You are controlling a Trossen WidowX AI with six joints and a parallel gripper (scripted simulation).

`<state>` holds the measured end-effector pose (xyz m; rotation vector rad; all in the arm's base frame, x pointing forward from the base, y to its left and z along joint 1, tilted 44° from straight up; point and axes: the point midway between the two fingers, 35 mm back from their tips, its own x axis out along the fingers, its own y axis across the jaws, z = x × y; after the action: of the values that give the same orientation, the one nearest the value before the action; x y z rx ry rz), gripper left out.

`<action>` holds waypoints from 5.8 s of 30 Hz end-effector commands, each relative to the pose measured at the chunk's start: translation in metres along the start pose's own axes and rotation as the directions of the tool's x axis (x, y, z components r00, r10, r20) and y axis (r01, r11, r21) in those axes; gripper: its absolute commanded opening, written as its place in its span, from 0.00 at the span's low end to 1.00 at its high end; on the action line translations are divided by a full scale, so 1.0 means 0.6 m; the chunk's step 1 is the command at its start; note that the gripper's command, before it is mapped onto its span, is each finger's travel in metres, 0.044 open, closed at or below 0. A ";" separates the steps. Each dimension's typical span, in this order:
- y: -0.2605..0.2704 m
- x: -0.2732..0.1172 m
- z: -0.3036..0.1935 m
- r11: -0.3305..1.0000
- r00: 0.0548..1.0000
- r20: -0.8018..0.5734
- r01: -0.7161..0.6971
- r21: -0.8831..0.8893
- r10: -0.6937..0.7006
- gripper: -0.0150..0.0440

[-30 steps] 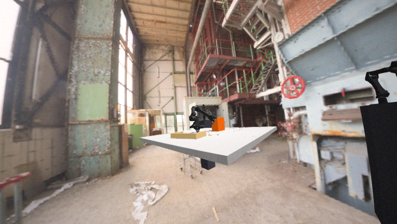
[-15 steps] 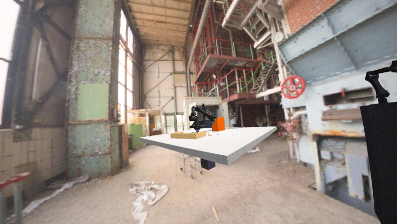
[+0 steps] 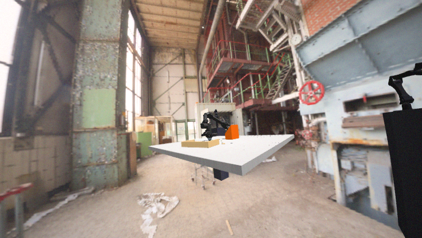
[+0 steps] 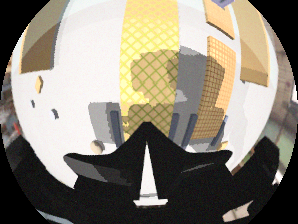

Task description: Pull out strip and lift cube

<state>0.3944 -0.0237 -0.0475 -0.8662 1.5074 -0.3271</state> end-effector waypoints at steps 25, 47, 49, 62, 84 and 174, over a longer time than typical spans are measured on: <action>0.002 0.011 -0.063 1.000 1.000 -0.014 0.004 -0.006 -0.004 0.25; 0.003 0.011 -0.118 1.000 1.000 -0.015 0.004 -0.007 -0.004 0.25; 0.003 0.011 -0.123 1.000 1.000 -0.015 0.004 -0.007 -0.004 0.25; 0.004 0.011 -0.156 1.000 1.000 -0.016 0.004 -0.008 -0.004 0.25; 0.005 0.010 -0.209 1.000 1.000 -0.018 0.004 -0.010 -0.004 0.25; 0.007 -0.067 -0.292 1.000 1.000 -0.018 0.001 -0.011 -0.002 0.25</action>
<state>0.2187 -0.0628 -0.0112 -0.8885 1.5398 -0.3238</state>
